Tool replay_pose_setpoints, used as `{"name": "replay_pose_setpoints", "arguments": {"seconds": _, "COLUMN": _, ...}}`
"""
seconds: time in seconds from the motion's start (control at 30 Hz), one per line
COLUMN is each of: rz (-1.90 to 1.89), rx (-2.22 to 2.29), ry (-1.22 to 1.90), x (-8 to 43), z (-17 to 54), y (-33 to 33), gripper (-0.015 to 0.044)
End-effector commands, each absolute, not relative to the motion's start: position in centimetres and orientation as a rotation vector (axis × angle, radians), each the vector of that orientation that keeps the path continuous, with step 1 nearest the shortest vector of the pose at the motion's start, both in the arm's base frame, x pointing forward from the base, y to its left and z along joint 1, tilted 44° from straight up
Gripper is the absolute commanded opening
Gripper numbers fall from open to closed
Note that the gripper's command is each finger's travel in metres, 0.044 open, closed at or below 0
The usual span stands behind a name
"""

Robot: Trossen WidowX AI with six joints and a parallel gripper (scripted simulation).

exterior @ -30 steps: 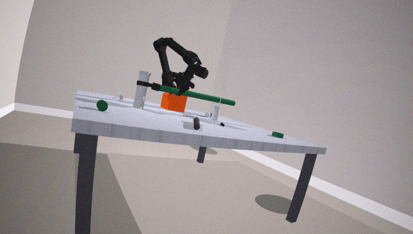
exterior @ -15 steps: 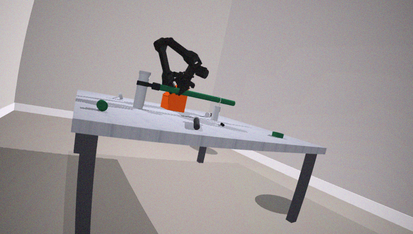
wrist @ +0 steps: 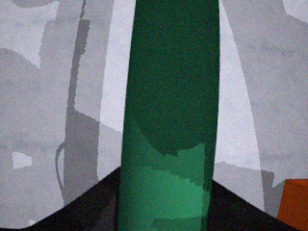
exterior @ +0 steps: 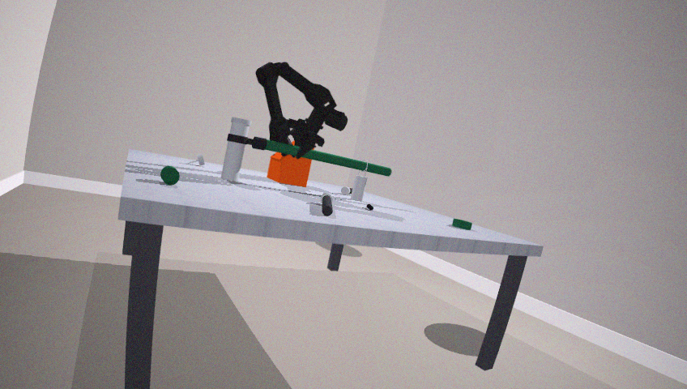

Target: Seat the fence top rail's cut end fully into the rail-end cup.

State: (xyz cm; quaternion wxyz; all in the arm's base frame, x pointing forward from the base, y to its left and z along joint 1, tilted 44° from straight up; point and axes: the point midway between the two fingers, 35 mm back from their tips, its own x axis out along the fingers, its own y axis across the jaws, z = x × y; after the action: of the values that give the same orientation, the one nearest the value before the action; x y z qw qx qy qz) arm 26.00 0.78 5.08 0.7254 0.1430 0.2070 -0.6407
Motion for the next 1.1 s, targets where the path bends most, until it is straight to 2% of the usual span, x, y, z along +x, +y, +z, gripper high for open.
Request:
{"name": "replay_pose_setpoints", "arguments": {"seconds": 0.0, "rz": -1.412, "rx": 0.316, "ry": 0.456, "x": 26.0, "z": 5.1, "y": 0.8, "gripper": 0.0000}}
{"name": "replay_pose_setpoints", "arguments": {"seconds": 1.07, "rz": -1.412, "rx": 0.315, "ry": 0.455, "x": 26.5, "z": 6.8, "y": -0.3, "gripper": 0.0000}}
